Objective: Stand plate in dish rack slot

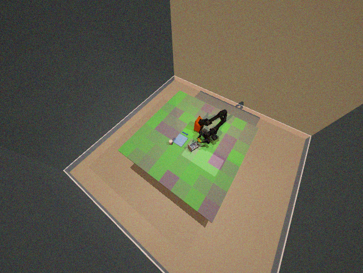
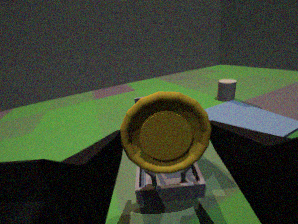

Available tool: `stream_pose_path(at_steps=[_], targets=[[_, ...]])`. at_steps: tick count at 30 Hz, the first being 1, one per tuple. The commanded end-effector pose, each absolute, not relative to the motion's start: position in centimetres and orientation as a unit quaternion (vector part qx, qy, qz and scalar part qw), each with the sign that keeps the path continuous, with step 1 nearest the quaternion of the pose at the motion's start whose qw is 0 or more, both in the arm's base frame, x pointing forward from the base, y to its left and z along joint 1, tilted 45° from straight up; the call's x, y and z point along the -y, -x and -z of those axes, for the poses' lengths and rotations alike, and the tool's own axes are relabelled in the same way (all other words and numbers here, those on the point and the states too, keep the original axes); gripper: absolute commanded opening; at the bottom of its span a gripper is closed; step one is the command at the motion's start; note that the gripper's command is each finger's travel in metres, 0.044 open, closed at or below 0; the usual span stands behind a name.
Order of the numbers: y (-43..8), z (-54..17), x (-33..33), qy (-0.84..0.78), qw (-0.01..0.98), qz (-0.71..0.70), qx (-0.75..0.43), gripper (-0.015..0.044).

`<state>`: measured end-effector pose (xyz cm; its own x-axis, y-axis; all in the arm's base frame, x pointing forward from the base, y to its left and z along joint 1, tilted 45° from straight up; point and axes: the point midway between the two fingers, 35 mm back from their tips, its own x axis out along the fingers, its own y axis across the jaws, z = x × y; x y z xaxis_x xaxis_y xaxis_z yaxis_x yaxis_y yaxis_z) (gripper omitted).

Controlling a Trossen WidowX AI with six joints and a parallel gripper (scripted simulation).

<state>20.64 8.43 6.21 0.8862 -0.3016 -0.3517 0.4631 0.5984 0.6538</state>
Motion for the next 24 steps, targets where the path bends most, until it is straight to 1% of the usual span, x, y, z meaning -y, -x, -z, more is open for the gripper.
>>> stream_pose_path(at_steps=[1,24], targets=[[-21.0,-5.5,-8.7,-0.386,0.89,0.217,-0.104,0.0],[-23.4,-3.8,-8.8,-0.399,0.886,0.215,-0.099,0.0]])
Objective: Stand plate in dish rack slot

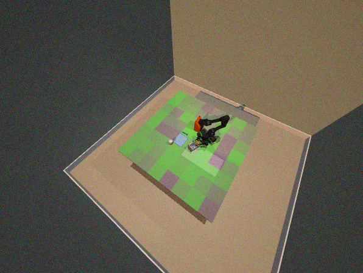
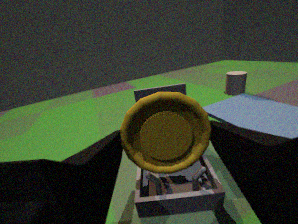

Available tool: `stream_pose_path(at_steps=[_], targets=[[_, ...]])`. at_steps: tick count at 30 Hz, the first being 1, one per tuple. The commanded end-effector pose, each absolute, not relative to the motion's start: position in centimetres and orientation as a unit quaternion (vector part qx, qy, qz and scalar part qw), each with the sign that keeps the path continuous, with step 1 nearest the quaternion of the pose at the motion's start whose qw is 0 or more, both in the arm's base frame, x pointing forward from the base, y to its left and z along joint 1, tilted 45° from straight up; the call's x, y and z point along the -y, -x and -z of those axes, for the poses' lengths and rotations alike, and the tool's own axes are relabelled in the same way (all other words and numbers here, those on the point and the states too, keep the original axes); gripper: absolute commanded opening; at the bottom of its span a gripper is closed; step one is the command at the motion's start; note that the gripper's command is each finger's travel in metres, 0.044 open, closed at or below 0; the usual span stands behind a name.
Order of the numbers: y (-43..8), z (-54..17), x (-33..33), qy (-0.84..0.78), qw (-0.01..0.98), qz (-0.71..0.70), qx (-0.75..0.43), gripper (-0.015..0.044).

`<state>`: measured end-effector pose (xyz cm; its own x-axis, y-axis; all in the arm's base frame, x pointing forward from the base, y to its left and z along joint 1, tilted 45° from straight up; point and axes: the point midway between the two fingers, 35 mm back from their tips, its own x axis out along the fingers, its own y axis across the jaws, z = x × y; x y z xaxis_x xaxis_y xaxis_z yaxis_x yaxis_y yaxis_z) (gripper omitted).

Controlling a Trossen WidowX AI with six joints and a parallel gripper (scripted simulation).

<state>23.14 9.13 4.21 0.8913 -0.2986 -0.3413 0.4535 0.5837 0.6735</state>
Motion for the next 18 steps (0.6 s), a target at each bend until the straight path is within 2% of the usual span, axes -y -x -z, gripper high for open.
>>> stream_pose_path(at_steps=[1,18], targets=[[-23.6,-3.7,-8.7,-0.399,0.886,0.215,-0.098,0.0],[-24.4,-1.9,-9.8,-0.41,0.882,0.212,-0.091,0.0]])
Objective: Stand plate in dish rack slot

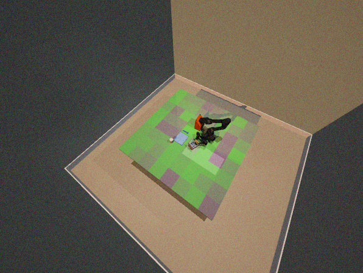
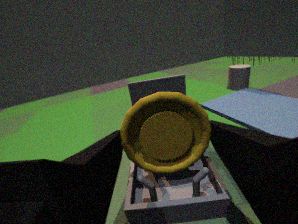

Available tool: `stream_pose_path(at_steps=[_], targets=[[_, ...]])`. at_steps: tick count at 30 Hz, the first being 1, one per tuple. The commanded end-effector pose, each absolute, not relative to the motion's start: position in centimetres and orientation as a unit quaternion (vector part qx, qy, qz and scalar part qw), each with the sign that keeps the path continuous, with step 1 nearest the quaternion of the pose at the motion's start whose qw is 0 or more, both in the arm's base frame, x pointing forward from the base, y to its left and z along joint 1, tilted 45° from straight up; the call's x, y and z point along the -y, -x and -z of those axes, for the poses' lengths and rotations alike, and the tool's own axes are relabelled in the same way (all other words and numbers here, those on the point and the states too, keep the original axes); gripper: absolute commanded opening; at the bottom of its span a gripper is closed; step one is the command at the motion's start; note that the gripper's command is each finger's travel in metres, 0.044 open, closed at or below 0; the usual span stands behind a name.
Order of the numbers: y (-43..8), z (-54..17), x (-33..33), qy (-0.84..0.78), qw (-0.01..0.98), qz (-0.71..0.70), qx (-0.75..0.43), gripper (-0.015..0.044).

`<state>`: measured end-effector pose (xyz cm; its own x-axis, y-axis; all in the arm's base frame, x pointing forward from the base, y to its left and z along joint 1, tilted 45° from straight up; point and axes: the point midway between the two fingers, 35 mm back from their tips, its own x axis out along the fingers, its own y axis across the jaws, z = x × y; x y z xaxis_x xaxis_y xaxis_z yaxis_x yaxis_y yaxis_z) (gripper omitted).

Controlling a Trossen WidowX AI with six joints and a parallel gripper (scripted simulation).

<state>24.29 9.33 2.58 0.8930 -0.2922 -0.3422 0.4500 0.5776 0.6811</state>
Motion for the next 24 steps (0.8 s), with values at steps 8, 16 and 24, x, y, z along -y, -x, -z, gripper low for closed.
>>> stream_pose_path(at_steps=[8,16,24], targets=[[-24.31,-2.26,-9.6,-0.408,0.883,0.21,-0.097,0.0],[-24.31,-2.17,-9.59,-0.409,0.883,0.211,-0.096,0.0053],[-24.31,-2.17,-9.59,-0.409,0.883,0.211,-0.096,0.0263]])
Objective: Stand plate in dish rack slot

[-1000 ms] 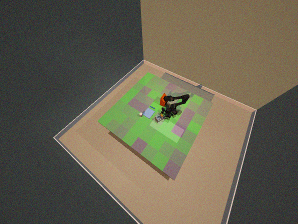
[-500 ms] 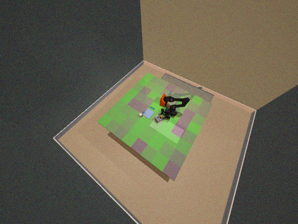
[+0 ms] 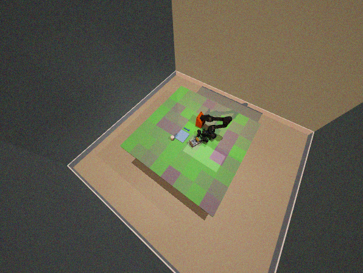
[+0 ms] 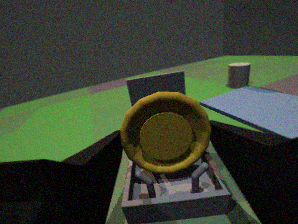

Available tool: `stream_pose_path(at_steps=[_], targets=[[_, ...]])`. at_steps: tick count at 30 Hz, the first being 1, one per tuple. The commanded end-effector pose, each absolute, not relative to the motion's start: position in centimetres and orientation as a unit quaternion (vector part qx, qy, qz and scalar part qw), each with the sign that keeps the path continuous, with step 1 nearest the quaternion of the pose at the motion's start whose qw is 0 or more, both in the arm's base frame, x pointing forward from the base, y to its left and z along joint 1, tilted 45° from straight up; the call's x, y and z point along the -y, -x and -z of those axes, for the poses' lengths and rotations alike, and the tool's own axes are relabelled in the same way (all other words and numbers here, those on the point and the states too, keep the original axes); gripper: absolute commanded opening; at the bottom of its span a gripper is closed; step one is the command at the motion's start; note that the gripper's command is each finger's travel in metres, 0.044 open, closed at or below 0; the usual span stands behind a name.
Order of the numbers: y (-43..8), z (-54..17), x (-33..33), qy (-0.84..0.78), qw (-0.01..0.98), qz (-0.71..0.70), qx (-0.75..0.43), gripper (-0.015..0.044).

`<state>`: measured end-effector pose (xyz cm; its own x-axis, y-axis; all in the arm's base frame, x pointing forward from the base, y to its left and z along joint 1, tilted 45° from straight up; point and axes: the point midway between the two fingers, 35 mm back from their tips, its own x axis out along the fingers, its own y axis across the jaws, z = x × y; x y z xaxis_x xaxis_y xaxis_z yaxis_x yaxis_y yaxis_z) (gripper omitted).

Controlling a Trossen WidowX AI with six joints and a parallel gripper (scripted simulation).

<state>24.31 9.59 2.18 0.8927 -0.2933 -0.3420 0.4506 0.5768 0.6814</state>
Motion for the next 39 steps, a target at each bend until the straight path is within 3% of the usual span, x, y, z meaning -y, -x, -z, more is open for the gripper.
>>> stream_pose_path(at_steps=[1,6,16,39], targets=[[-24.3,-2.2,-9.6,-0.409,0.883,0.211,-0.096,0.0289],[-24.3,-2.2,-9.6,-0.409,0.883,0.211,-0.096,0.04],[-24.4,-2.5,-9.4,-0.408,0.882,0.212,-0.097,0.04],[-24.9,-11.2,-1.8,-0.385,0.891,0.216,-0.1,0.04]])
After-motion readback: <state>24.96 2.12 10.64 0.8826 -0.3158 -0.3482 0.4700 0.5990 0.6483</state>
